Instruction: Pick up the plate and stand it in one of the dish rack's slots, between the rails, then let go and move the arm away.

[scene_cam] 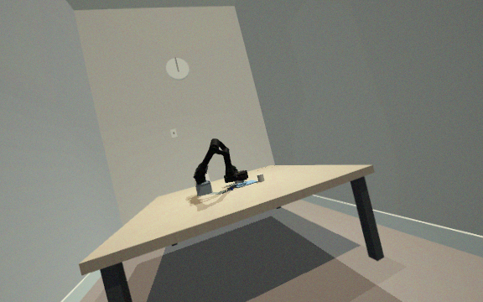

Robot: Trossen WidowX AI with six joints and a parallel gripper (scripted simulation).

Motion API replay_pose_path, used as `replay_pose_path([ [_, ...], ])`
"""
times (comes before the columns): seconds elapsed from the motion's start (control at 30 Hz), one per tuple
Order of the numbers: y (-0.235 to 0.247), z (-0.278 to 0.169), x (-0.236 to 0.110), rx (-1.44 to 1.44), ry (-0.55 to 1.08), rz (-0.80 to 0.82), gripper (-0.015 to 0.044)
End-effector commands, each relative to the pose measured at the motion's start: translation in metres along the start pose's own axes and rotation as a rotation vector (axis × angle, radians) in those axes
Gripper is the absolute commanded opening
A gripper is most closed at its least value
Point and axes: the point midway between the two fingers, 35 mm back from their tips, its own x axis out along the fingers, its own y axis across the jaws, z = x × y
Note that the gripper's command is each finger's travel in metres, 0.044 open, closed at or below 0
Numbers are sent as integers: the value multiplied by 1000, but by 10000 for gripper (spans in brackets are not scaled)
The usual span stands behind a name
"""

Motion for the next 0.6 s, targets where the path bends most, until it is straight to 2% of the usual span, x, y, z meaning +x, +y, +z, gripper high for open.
replay_pose_path([
  [0.0, 0, 0, 0, 0, 0, 0, 394],
  [0.3, -2, 8, 0, 0, 1, 4, 400],
  [0.57, -6, 110, -9, 4, -7, 28, 400],
])
